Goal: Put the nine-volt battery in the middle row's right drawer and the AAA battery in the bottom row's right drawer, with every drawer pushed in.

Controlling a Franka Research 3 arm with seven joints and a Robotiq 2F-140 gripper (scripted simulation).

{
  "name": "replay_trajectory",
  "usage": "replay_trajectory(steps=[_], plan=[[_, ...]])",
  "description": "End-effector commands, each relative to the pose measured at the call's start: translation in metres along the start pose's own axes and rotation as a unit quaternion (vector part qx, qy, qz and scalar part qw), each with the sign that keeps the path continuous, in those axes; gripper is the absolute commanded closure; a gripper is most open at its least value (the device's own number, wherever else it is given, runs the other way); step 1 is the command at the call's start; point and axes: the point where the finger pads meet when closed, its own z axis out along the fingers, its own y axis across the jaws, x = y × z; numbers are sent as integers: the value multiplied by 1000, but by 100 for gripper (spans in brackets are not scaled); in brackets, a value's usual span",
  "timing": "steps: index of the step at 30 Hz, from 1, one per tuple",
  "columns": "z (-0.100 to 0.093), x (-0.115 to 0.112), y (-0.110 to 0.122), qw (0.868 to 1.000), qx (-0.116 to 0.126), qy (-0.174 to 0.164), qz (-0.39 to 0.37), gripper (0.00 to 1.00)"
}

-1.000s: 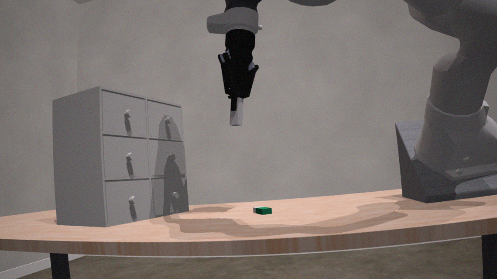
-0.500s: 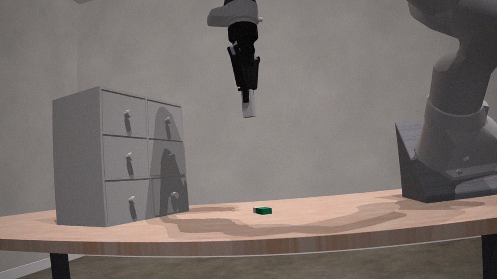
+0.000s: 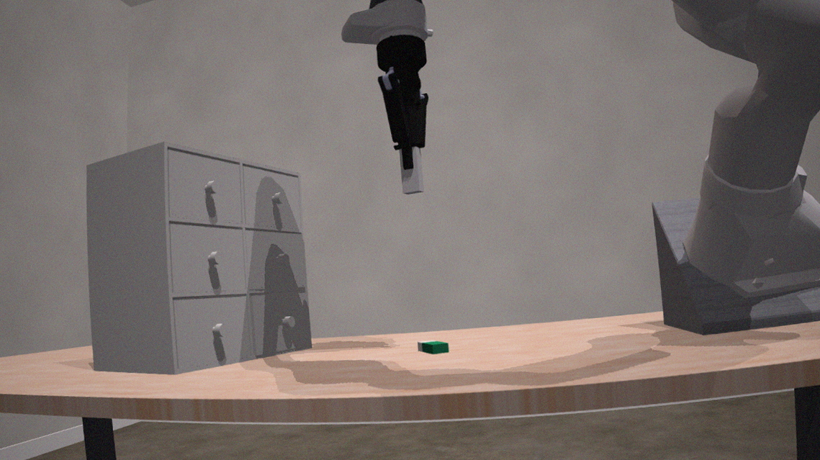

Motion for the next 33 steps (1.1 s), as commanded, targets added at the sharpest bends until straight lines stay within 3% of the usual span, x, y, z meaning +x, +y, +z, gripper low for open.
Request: replay_trajectory(steps=[1,22,23,33], plan=[[-1,0,1,1000,-2,-1,-10,100],[-1,0,1,1000,-2,-1,-10,100],[0,0,0,1000,0,0,-7,0],[0,0,0,1000,0,0,-7,0]])
